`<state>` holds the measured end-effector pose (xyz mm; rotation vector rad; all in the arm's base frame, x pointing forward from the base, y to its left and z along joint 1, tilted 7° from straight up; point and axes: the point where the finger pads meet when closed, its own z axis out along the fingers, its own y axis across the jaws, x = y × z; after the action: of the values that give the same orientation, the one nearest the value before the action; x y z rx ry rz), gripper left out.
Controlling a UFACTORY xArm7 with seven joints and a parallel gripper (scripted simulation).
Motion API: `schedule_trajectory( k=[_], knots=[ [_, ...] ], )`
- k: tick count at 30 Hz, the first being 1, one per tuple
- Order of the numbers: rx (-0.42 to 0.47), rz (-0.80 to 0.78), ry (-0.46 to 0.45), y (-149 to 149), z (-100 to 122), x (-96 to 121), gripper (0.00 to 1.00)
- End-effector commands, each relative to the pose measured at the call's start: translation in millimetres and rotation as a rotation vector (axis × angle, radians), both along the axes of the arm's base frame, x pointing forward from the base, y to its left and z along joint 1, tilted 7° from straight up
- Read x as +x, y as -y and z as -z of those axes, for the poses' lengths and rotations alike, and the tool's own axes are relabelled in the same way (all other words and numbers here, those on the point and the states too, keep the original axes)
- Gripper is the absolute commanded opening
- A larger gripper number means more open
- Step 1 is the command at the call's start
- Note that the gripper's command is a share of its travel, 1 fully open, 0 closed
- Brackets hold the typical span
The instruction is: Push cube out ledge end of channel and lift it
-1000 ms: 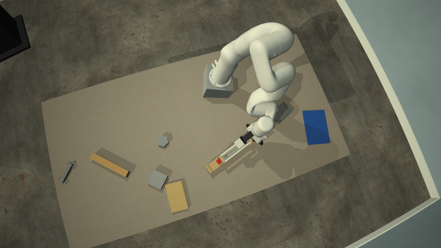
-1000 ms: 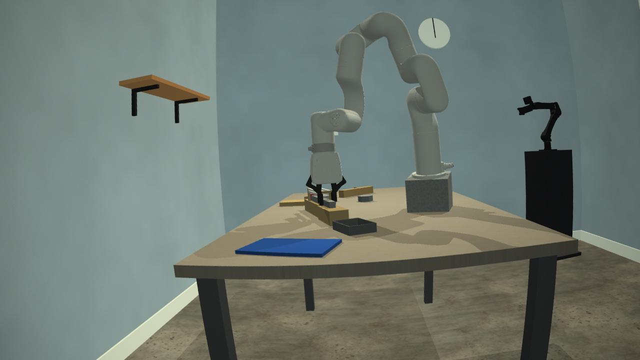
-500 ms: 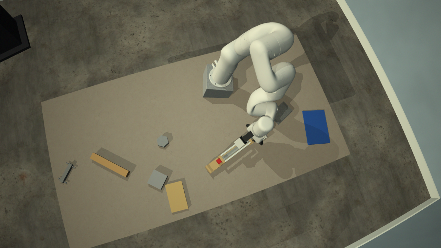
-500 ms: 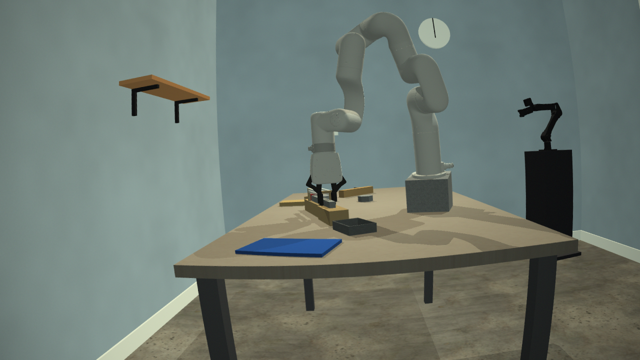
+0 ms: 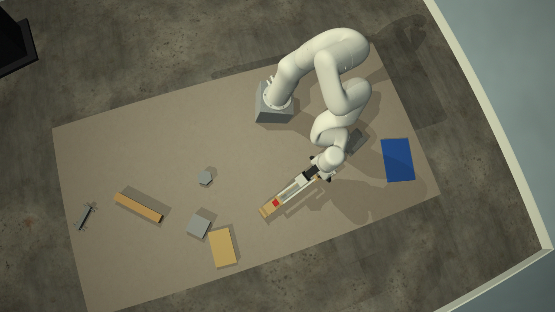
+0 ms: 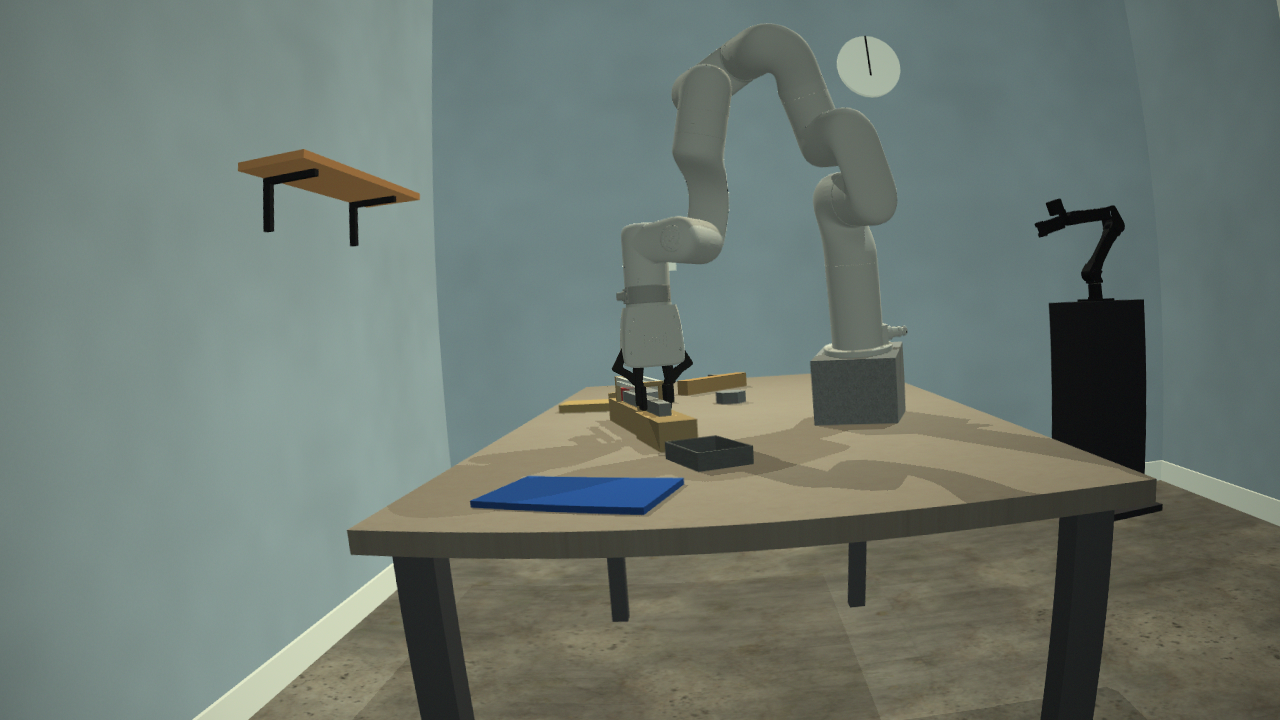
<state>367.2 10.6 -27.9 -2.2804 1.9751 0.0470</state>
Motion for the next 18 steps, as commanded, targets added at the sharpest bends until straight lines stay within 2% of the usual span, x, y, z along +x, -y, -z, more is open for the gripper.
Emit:
schedule_trajectory(
  k=[1,8,10,14,18],
  knots=[
    [0.000,0.001,0.004,1.5,-11.7,1.0,0.38],
    [0.000,0.001,0.004,6.1,-51.8,-1.5,0.38],
    [0.000,0.001,0.004,6.1,-51.8,-1.5,0.38],
    [0.000,0.001,0.004,7.8,-66.7,-2.4,0.38],
    [0.000,0.001,0.004,8.0,-68.7,-2.6,0.38]
  ],
)
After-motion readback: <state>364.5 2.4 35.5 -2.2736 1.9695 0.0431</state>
